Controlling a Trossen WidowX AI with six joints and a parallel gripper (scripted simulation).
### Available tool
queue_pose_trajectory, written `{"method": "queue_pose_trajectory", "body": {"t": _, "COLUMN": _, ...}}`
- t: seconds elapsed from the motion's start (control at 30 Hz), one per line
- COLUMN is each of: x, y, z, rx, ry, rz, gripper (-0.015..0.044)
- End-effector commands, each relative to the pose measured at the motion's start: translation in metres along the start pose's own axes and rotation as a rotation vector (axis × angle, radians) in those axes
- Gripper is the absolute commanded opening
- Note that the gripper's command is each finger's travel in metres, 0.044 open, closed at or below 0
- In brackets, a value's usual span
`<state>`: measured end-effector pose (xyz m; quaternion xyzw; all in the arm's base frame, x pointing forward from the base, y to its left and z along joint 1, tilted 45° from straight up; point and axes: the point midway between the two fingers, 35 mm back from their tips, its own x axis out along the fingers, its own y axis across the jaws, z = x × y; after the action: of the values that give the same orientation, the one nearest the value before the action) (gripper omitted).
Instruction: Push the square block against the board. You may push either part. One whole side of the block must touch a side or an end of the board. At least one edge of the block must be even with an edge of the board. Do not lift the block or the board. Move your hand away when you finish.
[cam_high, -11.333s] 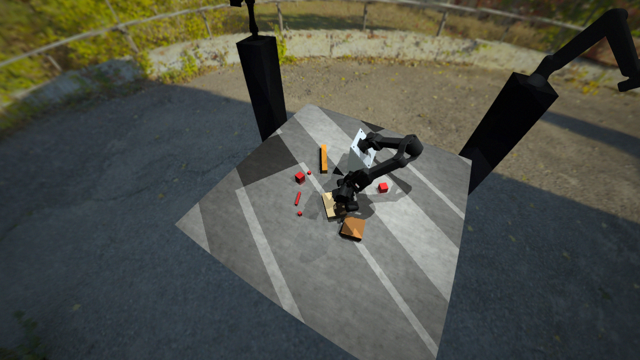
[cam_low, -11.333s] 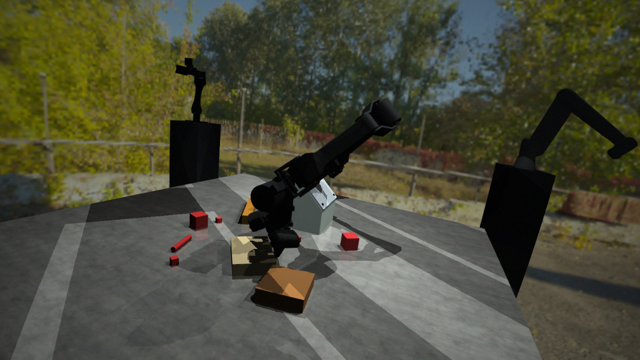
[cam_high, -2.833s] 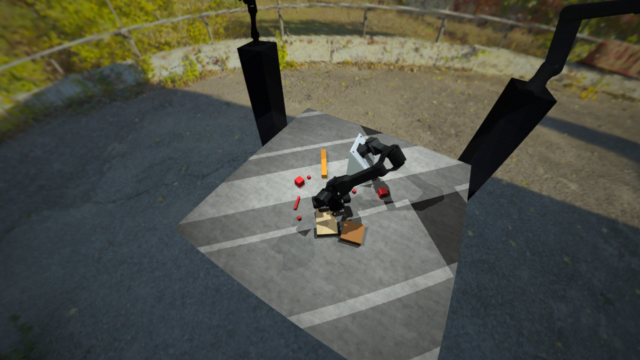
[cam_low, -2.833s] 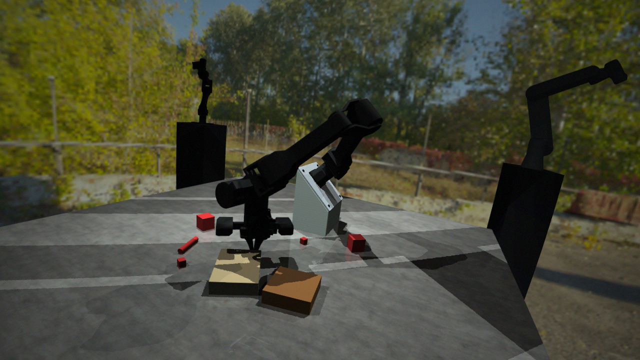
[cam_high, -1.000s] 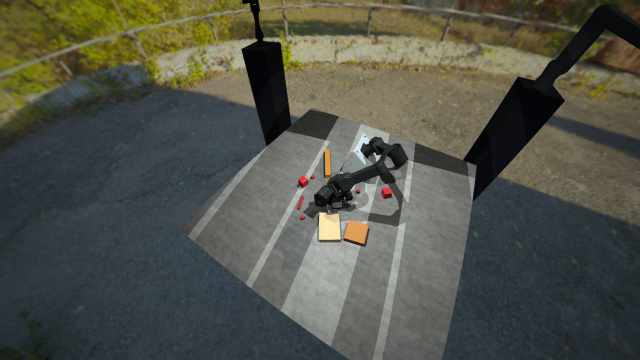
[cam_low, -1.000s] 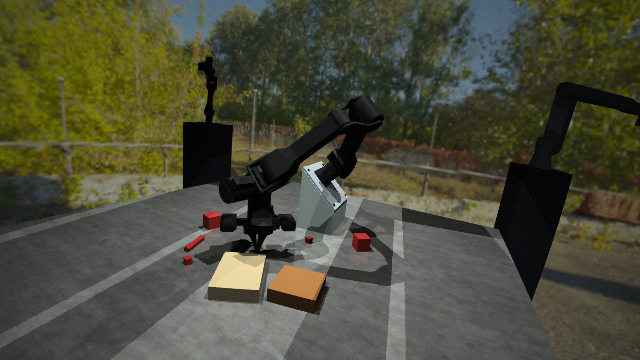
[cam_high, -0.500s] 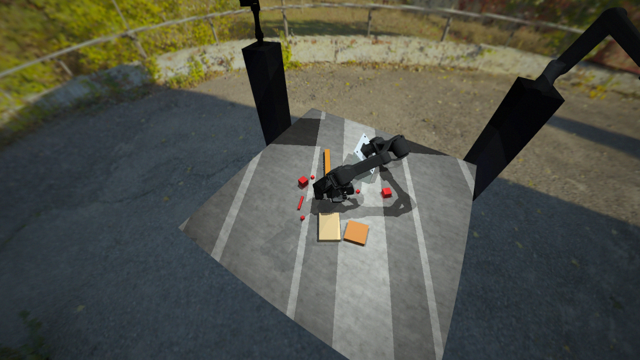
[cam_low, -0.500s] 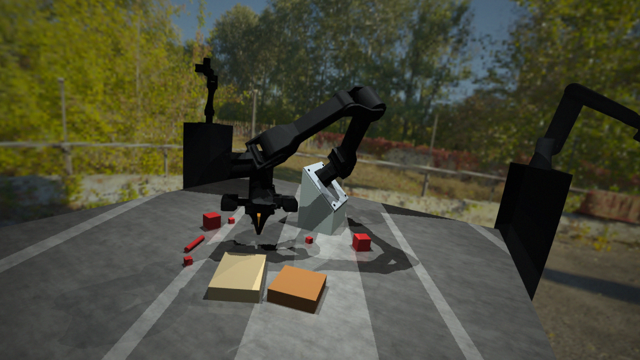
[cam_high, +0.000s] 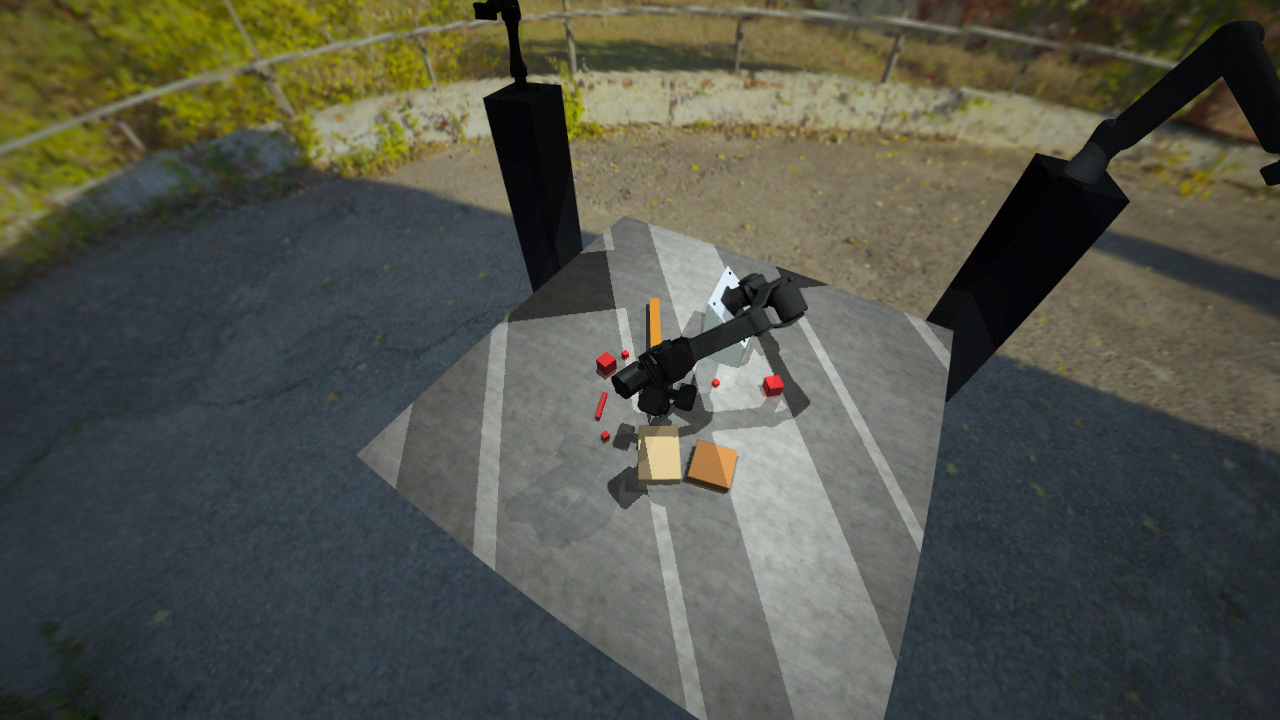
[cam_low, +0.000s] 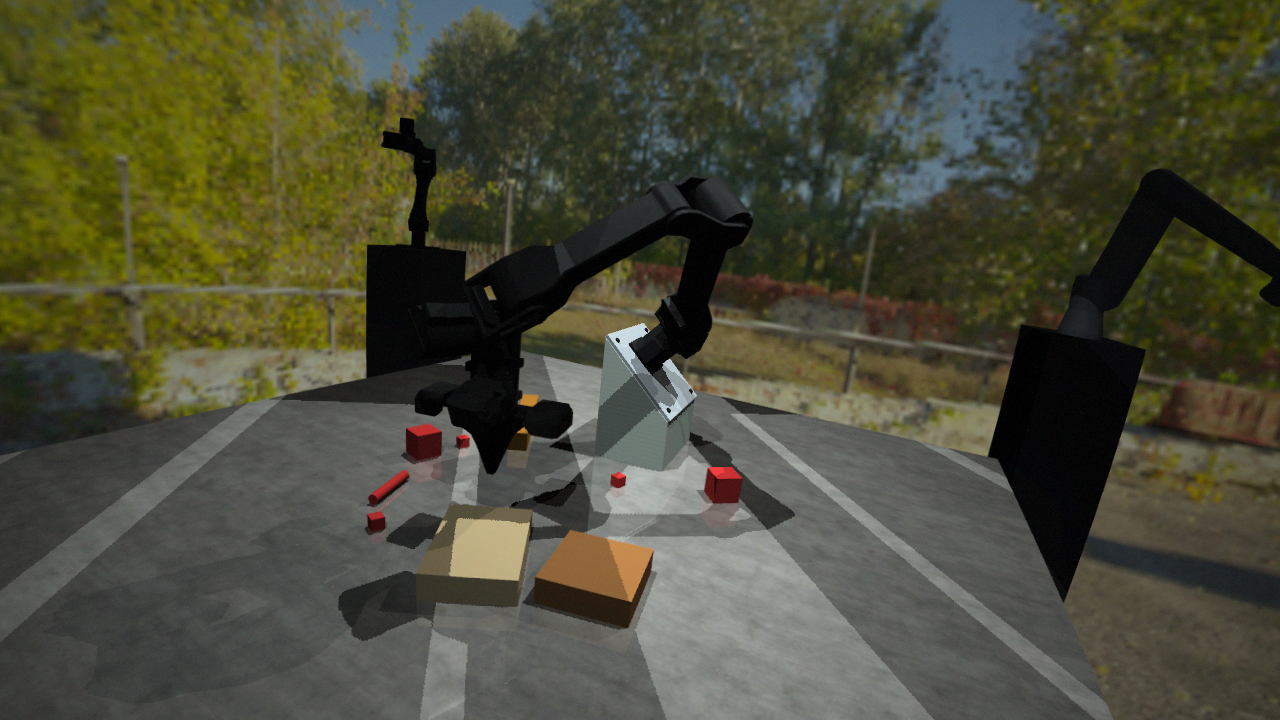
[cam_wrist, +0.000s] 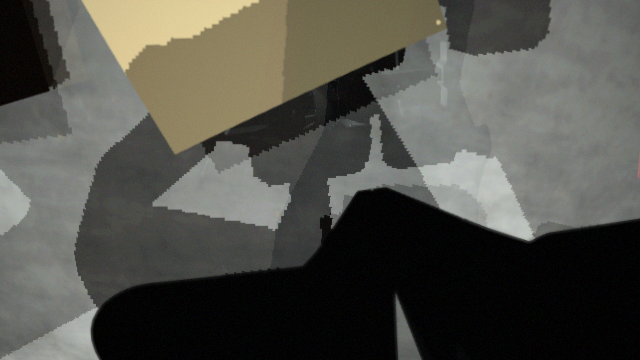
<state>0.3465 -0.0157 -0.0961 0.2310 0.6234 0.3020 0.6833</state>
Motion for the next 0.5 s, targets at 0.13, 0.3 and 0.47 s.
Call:
{"method": "queue_pose_trajectory", "body": {"t": 0.13, "x": -0.003, "y": -0.013, "z": 0.02, "rx": 0.277, "ry": -0.006, "rz": -0.005, "gripper": 0.0}}
{"method": "queue_pose_trajectory", "body": {"t": 0.3, "x": -0.003, "y": -0.02, "z": 0.03, "rx": 0.449, "ry": -0.008, "rz": -0.005, "gripper": 0.0}}
{"method": "queue_pose_trajectory", "body": {"t": 0.47, "x": -0.003, "y": -0.027, "z": 0.04, "rx": 0.622, "ry": -0.009, "rz": -0.005, "gripper": 0.0}}
